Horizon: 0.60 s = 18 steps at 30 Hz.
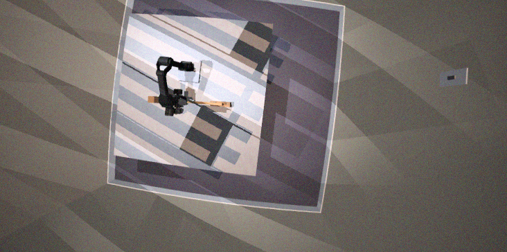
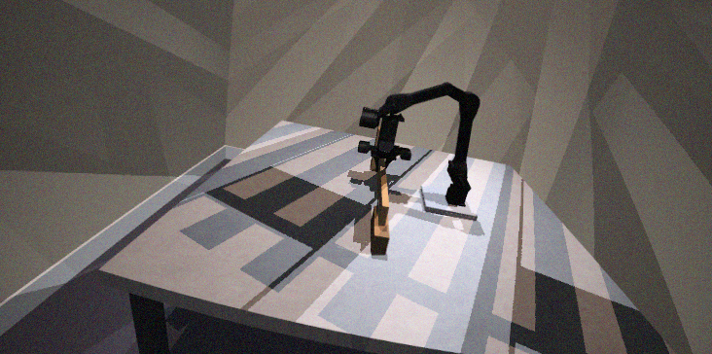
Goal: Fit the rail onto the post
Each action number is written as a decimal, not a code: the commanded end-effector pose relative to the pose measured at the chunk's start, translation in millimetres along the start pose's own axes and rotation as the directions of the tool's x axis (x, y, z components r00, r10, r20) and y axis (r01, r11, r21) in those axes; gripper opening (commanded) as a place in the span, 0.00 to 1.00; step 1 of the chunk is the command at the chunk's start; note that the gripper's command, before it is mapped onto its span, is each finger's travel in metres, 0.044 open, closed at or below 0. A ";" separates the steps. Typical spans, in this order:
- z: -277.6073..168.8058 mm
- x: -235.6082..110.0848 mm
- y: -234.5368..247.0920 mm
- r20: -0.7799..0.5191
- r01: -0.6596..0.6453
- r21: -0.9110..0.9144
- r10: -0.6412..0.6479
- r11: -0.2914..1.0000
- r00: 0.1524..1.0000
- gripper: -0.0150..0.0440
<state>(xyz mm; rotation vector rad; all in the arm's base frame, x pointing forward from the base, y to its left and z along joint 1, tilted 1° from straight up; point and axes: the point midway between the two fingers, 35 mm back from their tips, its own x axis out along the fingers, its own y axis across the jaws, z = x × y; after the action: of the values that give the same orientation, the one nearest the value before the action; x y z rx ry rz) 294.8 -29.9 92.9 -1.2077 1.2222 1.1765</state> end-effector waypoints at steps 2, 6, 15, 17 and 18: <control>0.5 -1.1 -1.1 0.004 0.012 -0.001 -0.012 1.000 1.000 0.25; 0.6 1.0 -0.8 0.004 0.012 -0.001 -0.012 1.000 1.000 0.25; 0.6 1.1 -0.2 0.004 0.012 -0.001 -0.012 1.000 1.000 0.25; 0.6 0.4 0.0 0.004 0.012 -0.001 -0.012 1.000 1.000 0.25; 0.6 0.0 0.0 0.004 0.012 -0.001 -0.012 1.000 1.000 0.25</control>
<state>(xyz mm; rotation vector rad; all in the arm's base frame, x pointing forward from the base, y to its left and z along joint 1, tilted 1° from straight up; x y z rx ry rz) 295.0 -29.4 90.2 -1.2089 1.2141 1.1739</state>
